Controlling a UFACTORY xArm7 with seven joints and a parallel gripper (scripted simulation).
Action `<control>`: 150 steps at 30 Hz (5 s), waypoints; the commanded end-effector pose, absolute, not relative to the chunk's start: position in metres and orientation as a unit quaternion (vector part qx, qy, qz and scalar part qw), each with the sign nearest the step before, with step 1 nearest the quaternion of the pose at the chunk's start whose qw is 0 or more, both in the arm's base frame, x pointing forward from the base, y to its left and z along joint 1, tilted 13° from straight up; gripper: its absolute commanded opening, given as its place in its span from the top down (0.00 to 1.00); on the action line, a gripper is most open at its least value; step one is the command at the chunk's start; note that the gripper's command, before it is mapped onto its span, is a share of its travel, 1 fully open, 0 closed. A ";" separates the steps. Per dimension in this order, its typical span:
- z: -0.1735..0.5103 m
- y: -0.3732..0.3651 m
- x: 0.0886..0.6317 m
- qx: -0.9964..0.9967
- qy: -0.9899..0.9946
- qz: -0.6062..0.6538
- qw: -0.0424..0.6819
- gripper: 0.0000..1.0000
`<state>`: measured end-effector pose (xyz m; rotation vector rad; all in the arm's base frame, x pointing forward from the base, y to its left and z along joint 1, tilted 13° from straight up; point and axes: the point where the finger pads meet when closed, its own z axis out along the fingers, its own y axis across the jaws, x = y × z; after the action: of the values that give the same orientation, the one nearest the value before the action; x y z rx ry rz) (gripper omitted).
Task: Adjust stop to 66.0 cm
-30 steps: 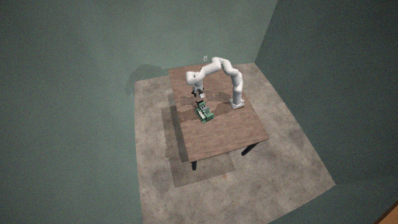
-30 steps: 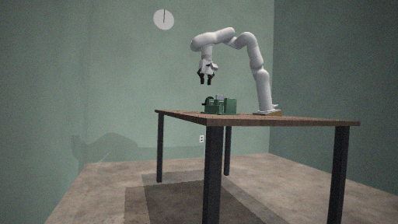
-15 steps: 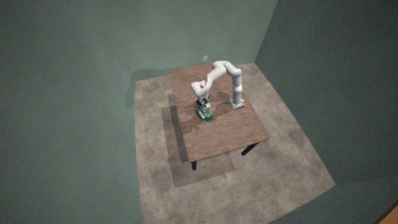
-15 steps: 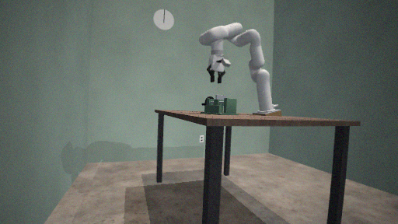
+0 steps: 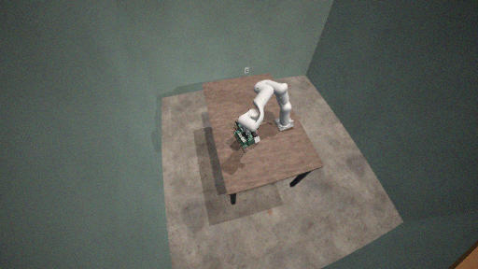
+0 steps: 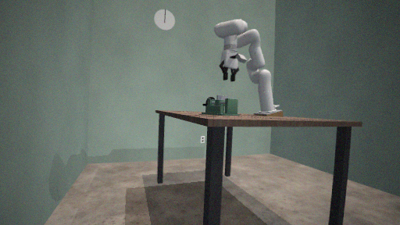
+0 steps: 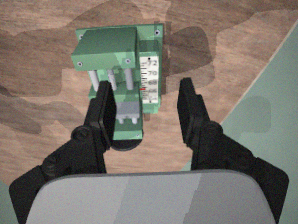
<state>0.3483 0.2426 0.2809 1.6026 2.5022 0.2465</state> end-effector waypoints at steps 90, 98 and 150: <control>0.238 0.267 0.352 0.536 0.836 0.077 0.082 0.43; 0.238 0.267 0.352 0.536 0.836 0.077 0.082 0.43; 0.246 0.016 0.435 0.536 0.836 0.077 0.082 0.43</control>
<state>0.4270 0.0276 0.2438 1.6178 2.4805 0.2102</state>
